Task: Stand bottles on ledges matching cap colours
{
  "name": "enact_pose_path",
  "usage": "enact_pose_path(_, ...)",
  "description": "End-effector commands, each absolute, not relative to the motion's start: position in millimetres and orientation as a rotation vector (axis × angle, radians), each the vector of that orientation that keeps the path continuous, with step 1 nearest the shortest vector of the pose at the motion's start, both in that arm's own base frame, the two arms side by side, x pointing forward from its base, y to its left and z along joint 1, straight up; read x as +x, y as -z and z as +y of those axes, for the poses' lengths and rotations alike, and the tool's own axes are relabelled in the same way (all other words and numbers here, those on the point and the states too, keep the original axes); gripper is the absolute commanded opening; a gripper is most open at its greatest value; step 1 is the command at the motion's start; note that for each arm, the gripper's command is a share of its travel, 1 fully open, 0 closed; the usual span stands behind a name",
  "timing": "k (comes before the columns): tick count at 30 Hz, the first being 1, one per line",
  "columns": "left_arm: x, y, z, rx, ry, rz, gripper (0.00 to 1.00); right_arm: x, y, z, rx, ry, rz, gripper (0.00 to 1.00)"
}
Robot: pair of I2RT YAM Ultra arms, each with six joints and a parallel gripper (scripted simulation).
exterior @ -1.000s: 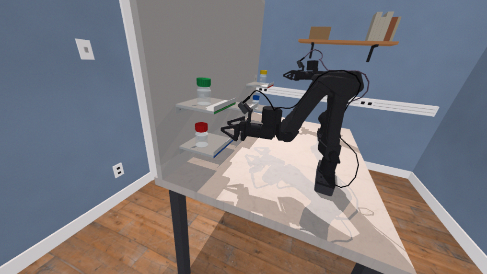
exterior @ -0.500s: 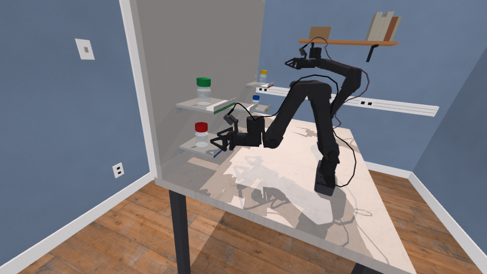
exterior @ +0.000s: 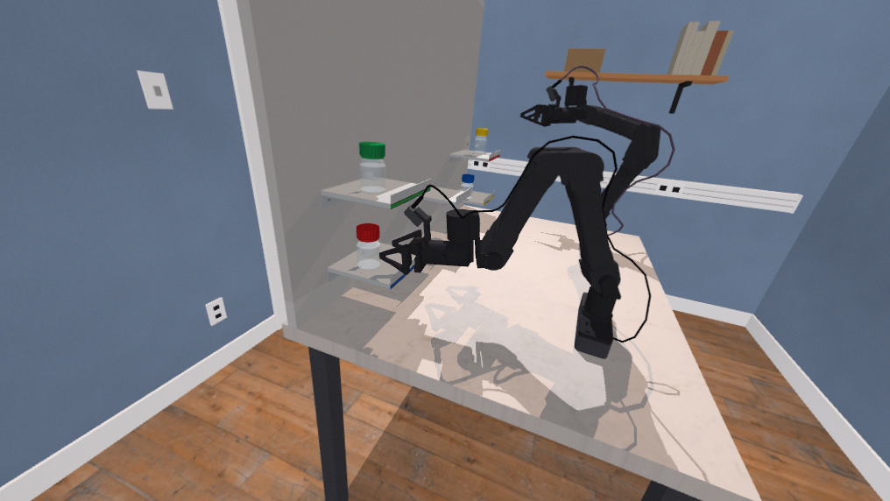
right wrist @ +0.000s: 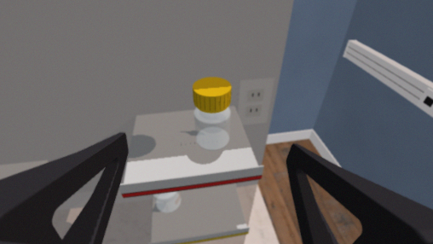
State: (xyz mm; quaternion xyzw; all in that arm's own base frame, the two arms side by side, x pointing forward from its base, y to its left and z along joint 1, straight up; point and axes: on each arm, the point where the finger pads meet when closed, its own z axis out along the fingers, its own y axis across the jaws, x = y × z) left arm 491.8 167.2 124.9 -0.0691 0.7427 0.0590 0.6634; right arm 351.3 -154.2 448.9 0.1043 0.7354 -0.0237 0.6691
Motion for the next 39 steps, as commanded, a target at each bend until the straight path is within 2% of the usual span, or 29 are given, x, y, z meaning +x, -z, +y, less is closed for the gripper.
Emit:
enact_pose_path(1,503.5,-135.6,167.4,-0.145,-0.144,1.66,0.81,350.3,-455.0,-151.6,0.223,0.049,1.659,1.0)
enact_pose_path(39,541.1,-139.5,174.5,-0.146,-0.143,1.643,0.81,350.3,-455.0,-151.6,0.223,0.049,1.659,1.0)
